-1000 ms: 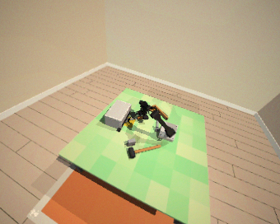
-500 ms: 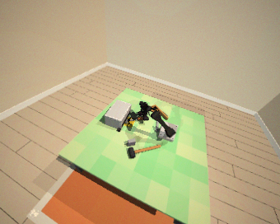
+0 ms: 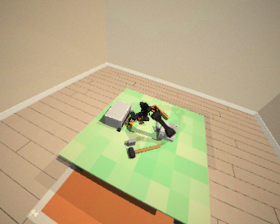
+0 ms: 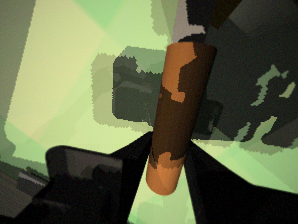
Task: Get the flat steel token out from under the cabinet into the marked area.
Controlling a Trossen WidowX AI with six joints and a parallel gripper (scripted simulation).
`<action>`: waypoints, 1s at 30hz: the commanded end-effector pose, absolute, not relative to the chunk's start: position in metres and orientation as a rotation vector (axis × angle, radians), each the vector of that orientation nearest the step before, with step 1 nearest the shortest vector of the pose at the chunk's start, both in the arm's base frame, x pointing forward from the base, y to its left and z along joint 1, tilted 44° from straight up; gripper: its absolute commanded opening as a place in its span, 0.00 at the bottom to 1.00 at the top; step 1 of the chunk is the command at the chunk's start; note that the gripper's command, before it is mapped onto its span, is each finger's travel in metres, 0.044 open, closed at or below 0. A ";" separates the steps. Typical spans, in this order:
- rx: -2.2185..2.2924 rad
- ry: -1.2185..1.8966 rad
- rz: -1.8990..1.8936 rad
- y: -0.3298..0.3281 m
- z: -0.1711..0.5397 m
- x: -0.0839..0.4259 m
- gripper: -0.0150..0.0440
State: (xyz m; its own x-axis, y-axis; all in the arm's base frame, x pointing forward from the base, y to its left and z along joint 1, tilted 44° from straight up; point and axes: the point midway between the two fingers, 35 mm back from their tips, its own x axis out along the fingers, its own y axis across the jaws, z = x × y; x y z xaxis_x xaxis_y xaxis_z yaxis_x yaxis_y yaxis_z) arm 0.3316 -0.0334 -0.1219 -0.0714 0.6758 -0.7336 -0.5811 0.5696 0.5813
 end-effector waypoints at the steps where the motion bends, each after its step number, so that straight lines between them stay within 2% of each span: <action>1: 0.097 1.275 1.040 -0.037 -0.125 0.324 0.25; 30: 0.095 1.278 1.037 -0.068 -0.149 0.278 0.25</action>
